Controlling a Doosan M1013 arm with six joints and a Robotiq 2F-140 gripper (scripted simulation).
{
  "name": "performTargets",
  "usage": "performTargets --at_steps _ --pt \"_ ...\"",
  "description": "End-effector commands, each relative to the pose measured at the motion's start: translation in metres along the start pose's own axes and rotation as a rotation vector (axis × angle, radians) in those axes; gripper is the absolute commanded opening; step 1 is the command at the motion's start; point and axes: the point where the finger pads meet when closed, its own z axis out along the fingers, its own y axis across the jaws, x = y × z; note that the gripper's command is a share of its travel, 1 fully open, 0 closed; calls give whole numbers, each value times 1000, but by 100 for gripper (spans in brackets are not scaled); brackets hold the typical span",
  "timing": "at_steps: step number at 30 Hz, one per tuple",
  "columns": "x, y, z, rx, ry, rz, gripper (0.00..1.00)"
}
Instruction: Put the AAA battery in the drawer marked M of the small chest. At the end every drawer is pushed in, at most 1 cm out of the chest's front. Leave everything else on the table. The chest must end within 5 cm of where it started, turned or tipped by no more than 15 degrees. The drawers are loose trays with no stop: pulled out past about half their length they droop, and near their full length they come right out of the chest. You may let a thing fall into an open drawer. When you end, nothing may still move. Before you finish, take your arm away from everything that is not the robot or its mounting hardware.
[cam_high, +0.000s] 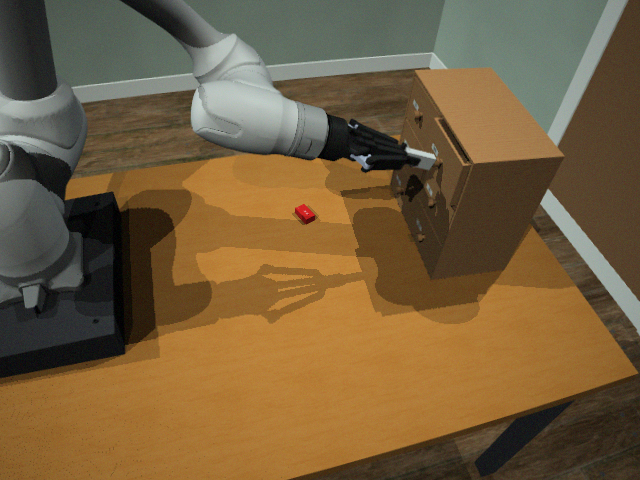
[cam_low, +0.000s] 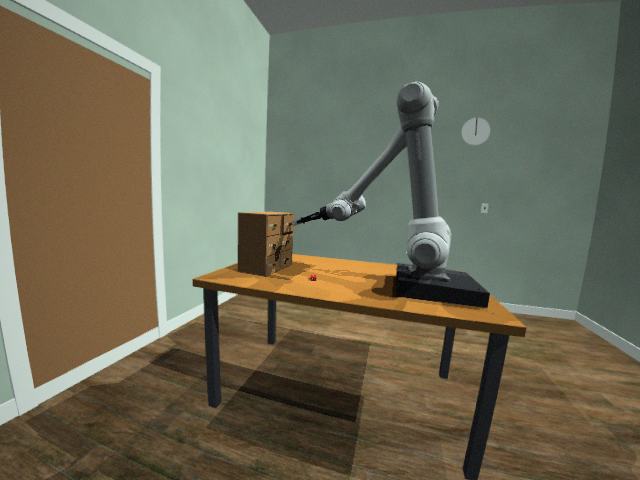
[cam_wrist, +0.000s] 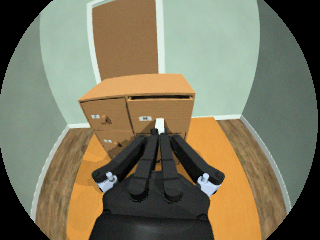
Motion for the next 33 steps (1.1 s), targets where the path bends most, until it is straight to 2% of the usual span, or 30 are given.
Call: performTargets --at_steps 1,33 --pt "1 0 3 0 0 0 0" --pt "5 0 12 0 0 0 0"
